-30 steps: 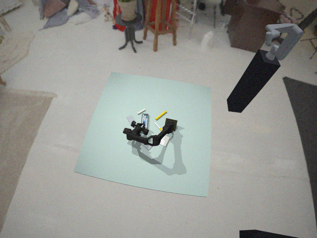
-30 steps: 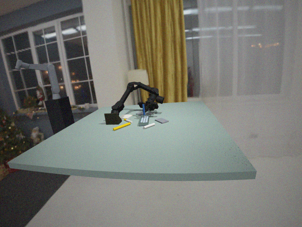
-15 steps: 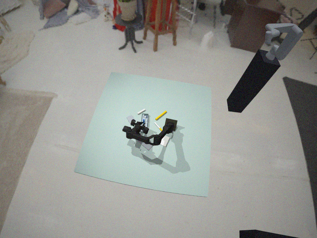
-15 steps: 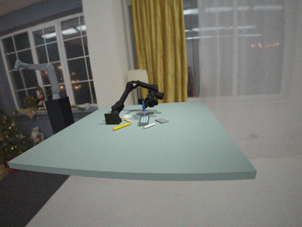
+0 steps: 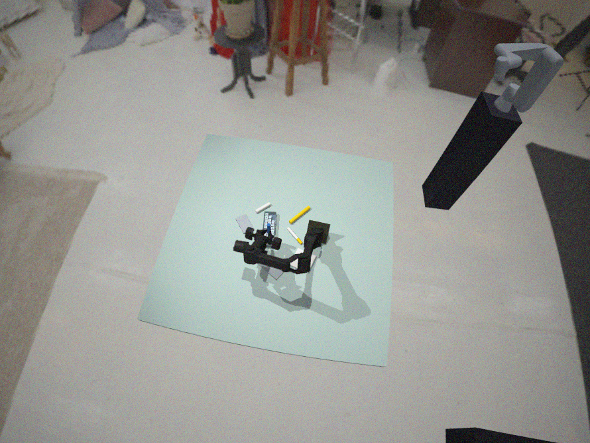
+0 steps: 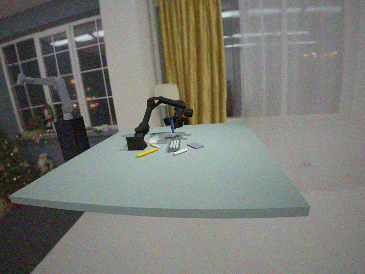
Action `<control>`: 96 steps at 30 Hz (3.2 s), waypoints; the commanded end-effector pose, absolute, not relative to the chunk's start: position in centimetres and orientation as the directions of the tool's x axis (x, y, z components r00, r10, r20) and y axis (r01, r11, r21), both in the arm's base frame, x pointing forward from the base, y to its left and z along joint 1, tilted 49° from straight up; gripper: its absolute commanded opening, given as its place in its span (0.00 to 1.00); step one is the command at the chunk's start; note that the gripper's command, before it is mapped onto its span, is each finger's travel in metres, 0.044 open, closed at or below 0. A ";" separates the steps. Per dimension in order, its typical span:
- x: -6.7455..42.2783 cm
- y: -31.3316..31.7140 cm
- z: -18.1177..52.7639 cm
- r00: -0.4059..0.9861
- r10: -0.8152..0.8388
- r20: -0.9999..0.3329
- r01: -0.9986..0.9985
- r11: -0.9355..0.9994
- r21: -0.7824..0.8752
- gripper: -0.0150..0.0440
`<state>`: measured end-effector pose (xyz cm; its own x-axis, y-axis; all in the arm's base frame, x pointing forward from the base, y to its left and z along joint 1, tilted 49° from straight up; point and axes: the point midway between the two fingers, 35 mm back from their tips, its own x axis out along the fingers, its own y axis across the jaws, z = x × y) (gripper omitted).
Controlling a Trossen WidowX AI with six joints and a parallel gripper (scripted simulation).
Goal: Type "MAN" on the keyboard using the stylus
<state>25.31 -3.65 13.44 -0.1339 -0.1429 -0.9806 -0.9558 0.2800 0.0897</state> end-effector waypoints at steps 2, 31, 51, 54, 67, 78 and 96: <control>24.5 -3.4 13.9 -0.062 -0.167 -0.984 -0.976 0.215 0.025 0.25; 22.9 -2.0 14.0 0.129 -0.205 -0.970 -0.987 0.068 -0.145 0.25; 23.3 -0.5 12.6 0.129 -0.204 -0.971 -0.987 0.068 -0.145 0.39; 23.3 -0.4 12.5 0.129 -0.204 -0.971 -0.987 0.068 -0.145 0.39; 23.4 0.1 12.1 0.129 -0.203 -0.971 -0.987 0.068 -0.145 0.39; 23.5 0.4 11.8 0.129 -0.203 -0.971 -0.987 0.068 -0.145 0.39; 23.6 1.0 11.3 0.129 -0.202 -0.971 -0.987 0.068 -0.145 0.39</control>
<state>23.61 0.85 11.49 0.1293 -0.1993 -0.9714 -0.9871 0.0672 -0.1452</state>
